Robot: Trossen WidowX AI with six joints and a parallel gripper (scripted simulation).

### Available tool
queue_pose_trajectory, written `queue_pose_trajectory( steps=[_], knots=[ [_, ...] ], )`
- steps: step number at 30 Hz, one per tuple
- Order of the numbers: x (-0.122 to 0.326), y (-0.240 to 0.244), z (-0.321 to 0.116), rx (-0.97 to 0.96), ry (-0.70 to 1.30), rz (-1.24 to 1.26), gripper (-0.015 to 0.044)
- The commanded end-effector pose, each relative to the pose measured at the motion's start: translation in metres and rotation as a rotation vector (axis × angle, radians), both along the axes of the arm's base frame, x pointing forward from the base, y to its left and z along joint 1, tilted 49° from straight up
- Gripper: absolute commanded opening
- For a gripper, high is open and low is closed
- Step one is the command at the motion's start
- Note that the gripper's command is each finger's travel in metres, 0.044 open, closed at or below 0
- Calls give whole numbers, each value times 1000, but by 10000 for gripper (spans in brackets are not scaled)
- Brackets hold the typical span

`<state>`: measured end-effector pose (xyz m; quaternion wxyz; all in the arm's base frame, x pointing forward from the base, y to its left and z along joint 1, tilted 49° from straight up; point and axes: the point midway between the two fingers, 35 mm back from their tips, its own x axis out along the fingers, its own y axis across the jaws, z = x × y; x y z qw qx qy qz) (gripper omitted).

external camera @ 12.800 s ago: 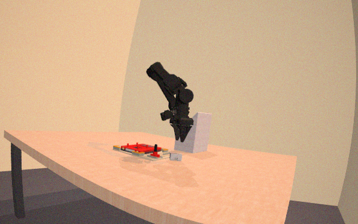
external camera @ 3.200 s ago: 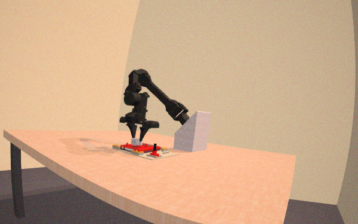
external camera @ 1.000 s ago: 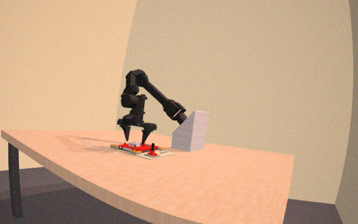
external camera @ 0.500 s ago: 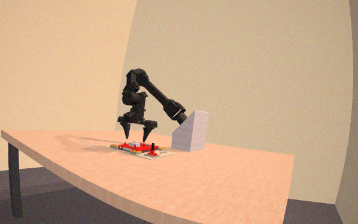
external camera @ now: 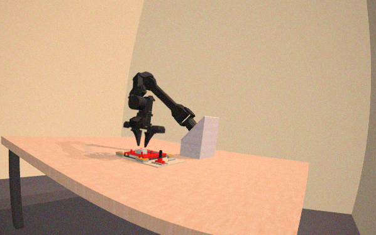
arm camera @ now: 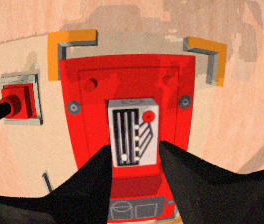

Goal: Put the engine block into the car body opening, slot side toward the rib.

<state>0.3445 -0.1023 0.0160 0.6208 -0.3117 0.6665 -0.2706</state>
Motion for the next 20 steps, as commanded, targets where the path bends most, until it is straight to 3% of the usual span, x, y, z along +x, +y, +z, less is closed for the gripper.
queue_pose_trajectory(
  steps=[1, 3, 20],
  knots=[
    [0, 0, 1, -4, -3, -2, 46],
    [0, 0, 1, -4, -3, -2, 0],
    [0, 0, 1, -4, -3, -2, 0]
  ],
)
